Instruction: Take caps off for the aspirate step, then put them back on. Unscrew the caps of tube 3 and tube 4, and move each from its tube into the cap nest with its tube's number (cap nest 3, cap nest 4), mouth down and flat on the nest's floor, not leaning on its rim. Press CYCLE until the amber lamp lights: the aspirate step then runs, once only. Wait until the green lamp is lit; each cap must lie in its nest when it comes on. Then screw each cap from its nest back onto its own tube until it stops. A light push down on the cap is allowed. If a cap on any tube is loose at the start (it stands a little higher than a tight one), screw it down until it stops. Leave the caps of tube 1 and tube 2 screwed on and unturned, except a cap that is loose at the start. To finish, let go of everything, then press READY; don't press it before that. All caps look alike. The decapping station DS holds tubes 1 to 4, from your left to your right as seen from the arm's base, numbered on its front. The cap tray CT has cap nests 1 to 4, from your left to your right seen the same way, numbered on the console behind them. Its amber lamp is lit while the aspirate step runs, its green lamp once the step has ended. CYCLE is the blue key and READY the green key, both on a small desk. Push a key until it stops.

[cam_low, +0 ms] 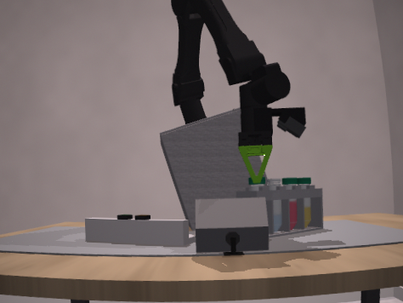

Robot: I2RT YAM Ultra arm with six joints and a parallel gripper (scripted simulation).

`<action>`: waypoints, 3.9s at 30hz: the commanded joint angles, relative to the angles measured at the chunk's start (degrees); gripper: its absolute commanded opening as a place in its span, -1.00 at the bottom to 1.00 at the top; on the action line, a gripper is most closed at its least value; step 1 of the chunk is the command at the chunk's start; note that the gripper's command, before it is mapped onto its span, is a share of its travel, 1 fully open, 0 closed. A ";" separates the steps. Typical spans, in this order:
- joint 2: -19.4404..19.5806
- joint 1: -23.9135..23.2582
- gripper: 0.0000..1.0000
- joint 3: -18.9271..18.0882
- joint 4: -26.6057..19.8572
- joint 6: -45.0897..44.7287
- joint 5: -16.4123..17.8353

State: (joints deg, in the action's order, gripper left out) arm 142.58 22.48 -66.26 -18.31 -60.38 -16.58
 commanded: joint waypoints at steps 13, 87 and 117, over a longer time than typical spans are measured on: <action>-0.49 0.18 -1.00 -0.03 0.08 -39.45 -0.23; -0.39 0.29 -0.02 -0.10 0.08 118.23 -0.23; -0.11 0.60 -0.02 -0.92 -0.56 152.03 -0.21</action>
State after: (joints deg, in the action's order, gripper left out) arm 142.87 22.48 -66.35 -18.74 91.37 -16.78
